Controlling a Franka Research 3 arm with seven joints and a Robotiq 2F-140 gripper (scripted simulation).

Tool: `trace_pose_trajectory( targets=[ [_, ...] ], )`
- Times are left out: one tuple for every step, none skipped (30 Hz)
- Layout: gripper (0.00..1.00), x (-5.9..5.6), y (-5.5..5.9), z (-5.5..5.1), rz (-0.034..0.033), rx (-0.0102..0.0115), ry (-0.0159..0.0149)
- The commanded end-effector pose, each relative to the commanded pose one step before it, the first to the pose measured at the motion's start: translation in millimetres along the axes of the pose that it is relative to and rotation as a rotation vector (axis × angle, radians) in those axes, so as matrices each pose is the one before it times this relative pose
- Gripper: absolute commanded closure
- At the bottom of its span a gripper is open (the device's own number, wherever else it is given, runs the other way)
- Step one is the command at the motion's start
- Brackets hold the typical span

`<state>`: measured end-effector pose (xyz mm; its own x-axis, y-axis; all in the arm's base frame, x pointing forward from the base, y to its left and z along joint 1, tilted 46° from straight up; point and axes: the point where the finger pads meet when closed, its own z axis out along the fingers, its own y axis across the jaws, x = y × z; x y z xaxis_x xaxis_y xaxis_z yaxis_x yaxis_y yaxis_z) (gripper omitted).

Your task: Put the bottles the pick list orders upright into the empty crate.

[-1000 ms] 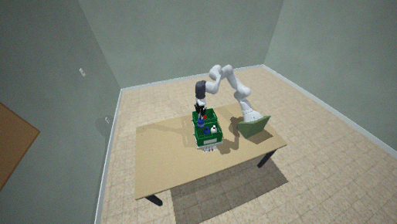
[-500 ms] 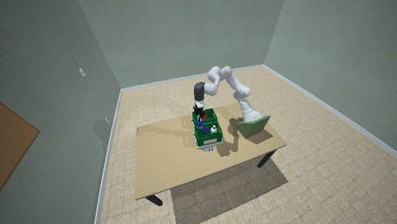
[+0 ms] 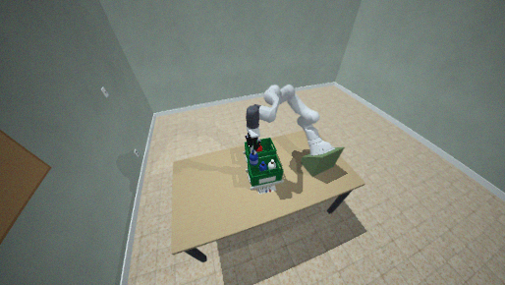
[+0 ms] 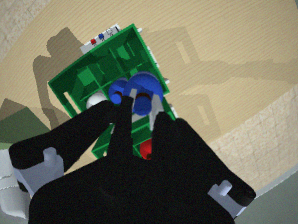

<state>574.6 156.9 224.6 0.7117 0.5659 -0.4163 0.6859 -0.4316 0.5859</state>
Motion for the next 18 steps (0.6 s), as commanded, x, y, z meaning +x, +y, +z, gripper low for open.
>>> trace_pose_trajectory(
  targets=[
    [1.0, 2.78, 0.47, -6.64, 0.00444, -0.00752, 0.01096],
    [1.0, 0.16, 0.0, 0.0, 0.0, 0.0, 0.0],
    [1.0, 0.16, 0.0, 0.0, 0.0, 0.0, 0.0],
    [1.0, 0.15, -0.01, 0.0, 0.0, 0.0, 0.0],
    [1.0, 0.15, -0.01, 0.0, 0.0, 0.0, 0.0],
    [1.0, 0.14, -0.01, 0.0, 0.0, 0.0, 0.0],
    [1.0, 0.14, -0.01, 0.0, 0.0, 0.0, 0.0],
    [1.0, 0.13, -0.01, 0.0, 0.0, 0.0, 0.0],
    [1.0, 0.13, -0.01, 0.0, 0.0, 0.0, 0.0],
    [1.0, 0.12, -0.01, 0.0, 0.0, 0.0, 0.0],
    [1.0, 0.12, -0.01, 0.0, 0.0, 0.0, 0.0],
    [1.0, 0.11, -0.01, 0.0, 0.0, 0.0, 0.0],
    [1.0, 0.1, -0.01, 0.0, 0.0, 0.0, 0.0],
    [1.0, 0.1, -0.01, 0.0, 0.0, 0.0, 0.0],
    [1.0, 0.09, -0.01, 0.0, 0.0, 0.0, 0.0],
    [1.0, 0.09, -0.01, 0.0, 0.0, 0.0, 0.0],
    [1.0, 0.0, 0.0, 0.0, 0.0, 0.0, 0.0],
    [1.0, 0.0, 0.0, 0.0, 0.0, 0.0, 0.0]
  ],
)
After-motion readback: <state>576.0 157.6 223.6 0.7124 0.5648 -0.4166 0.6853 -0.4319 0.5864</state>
